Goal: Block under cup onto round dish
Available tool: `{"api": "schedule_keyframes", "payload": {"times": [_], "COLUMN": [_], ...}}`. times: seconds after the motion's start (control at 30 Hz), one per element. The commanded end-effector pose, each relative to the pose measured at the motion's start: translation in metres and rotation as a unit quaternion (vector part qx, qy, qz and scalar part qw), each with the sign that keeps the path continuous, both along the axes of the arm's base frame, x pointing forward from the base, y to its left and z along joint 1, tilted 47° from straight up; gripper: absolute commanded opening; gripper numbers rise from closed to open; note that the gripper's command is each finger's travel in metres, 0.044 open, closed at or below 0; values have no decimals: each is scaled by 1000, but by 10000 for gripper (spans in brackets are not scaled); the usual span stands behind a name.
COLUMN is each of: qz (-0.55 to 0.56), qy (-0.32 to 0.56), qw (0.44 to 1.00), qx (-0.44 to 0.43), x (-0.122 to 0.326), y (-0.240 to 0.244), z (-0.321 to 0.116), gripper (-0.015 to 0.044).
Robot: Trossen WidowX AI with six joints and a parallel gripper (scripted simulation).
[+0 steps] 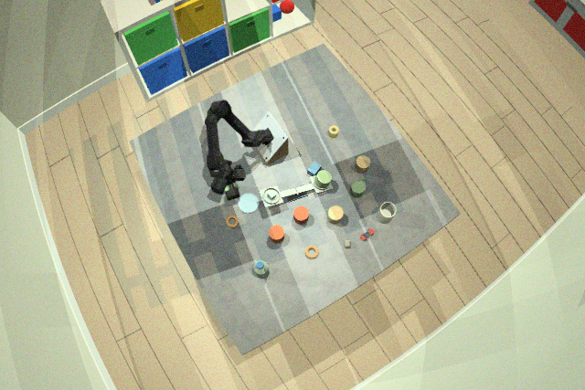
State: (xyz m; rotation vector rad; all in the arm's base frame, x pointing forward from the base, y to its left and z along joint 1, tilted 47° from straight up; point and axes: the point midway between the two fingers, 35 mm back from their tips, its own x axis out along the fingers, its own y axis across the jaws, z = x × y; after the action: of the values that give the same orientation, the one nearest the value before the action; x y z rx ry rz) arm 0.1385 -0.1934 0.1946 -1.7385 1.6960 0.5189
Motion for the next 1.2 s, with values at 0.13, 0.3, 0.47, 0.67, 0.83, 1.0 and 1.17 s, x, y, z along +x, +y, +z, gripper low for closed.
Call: {"api": "schedule_keyframes", "payload": {"times": [0.13,0.3,0.47,0.67,0.83,1.0,1.17], "qz": [4,4,4,1,1,1,2], "qy": [0,0,0,0,0,0,-1], "qw": [1000,1000,1000,1000,1000,1000,1000], "qx": [-1,-1,-1,-1,-1,-1,1], "x": [1,2,3,2,2,2,0], "y": [-7,-13,-19,-16,-16,-16,12], "z": [-6,-11,-17,-14,-14,-14,11], "gripper": [0,0,0,131,263,394,440]}}
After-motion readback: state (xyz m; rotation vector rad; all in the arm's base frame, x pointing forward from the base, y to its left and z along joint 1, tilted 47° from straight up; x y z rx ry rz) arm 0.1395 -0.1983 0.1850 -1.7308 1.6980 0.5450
